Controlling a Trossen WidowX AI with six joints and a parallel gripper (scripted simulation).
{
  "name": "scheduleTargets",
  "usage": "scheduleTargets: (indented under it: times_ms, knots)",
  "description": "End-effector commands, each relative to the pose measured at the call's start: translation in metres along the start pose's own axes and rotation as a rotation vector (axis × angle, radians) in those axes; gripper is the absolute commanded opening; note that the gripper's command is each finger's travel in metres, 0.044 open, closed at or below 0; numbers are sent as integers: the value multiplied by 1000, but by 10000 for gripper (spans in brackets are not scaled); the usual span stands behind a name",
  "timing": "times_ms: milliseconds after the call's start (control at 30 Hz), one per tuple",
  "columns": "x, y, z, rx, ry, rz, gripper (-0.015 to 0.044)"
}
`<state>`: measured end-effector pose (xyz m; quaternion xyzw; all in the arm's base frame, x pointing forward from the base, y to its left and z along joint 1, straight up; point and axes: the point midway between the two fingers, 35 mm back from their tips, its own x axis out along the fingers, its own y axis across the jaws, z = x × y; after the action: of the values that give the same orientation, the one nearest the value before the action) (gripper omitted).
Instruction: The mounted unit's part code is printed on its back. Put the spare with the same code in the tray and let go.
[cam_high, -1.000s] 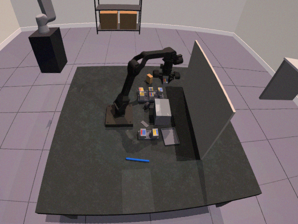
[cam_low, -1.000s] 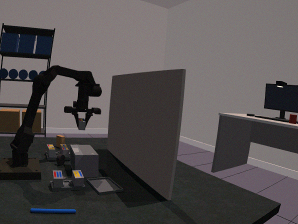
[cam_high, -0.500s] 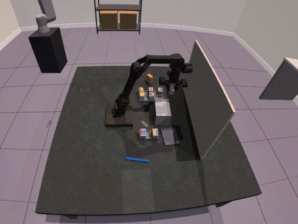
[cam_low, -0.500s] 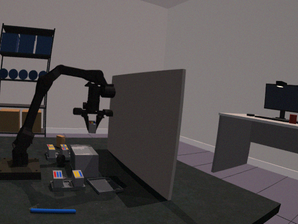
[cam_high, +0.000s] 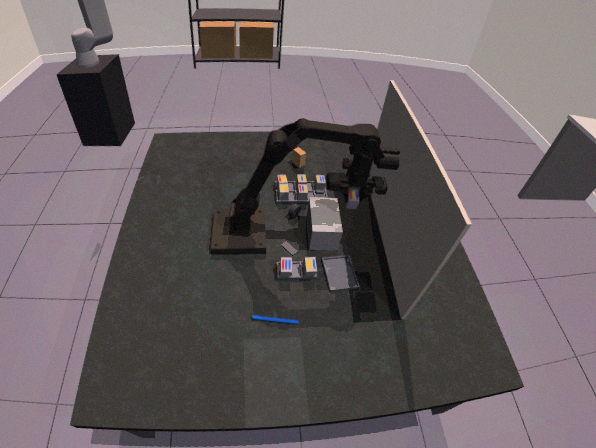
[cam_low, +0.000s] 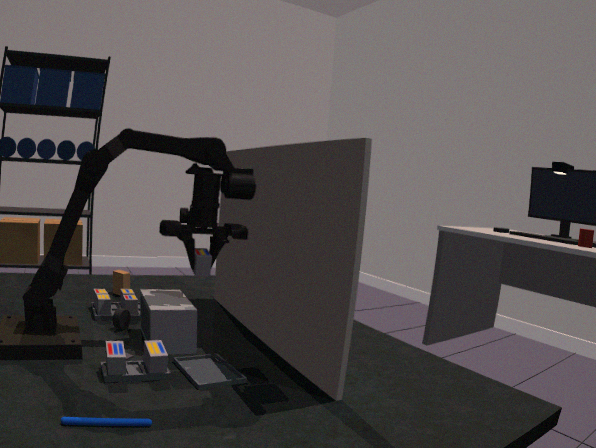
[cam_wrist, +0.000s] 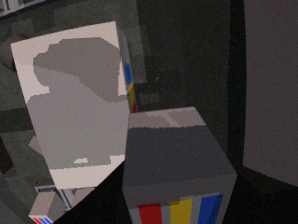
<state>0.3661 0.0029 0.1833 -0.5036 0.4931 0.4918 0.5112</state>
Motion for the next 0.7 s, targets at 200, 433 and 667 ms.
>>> scheduleTargets:
  times_ms: [200, 433, 667]
  knots:
    - [-1, -1, -65, -16, 6, -4, 0]
    - [-1, 6, -111, -25, 10, -3, 0]
    - [-2, 17, -151, -31, 14, -2, 0]
